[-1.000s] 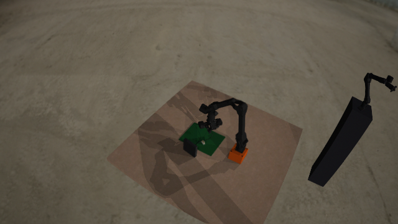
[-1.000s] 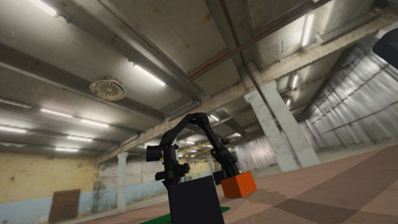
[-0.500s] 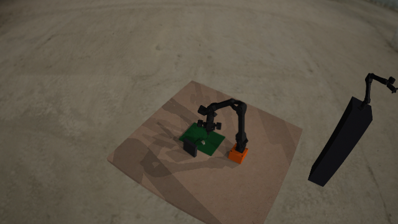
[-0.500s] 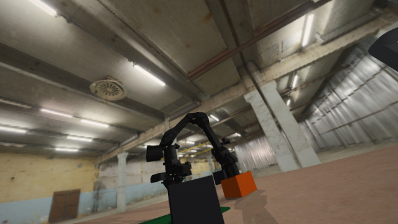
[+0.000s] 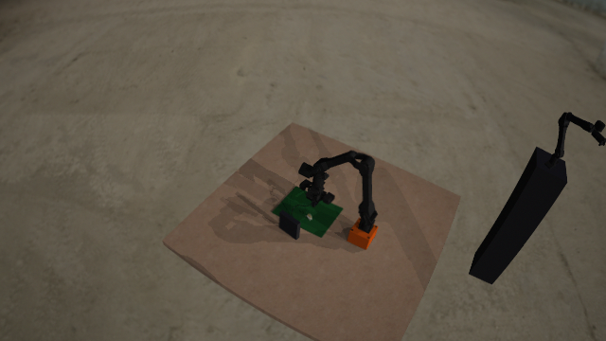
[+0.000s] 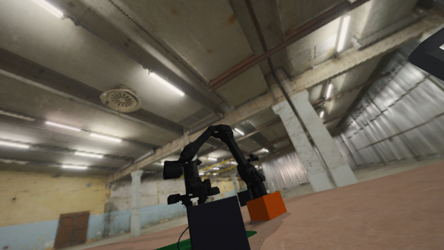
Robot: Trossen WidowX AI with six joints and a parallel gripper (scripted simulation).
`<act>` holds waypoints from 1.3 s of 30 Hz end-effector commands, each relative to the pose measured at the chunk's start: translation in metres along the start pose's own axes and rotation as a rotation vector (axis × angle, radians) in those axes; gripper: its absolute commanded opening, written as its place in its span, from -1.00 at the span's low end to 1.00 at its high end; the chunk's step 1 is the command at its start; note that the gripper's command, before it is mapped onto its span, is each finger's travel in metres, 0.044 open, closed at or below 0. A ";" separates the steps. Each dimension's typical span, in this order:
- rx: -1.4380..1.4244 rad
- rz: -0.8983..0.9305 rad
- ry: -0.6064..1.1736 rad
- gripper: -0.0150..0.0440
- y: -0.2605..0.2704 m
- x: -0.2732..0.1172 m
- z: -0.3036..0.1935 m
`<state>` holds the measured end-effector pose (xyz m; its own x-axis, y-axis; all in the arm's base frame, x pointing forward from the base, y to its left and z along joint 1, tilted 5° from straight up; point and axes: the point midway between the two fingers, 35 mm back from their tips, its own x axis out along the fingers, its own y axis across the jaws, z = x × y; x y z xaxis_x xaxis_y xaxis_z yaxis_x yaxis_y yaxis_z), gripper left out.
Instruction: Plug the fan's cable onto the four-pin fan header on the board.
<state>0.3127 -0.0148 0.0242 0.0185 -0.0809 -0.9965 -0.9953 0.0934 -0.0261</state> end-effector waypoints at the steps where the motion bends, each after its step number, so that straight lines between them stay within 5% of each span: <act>1: 0.131 -0.001 0.004 -0.49 0.000 0.000 0.004; 39: 1.448 0.000 0.000 -0.49 0.006 0.000 0.047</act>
<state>0.3110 0.0291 0.0201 0.0162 -0.0794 -0.9967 -0.1236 0.9890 -0.0808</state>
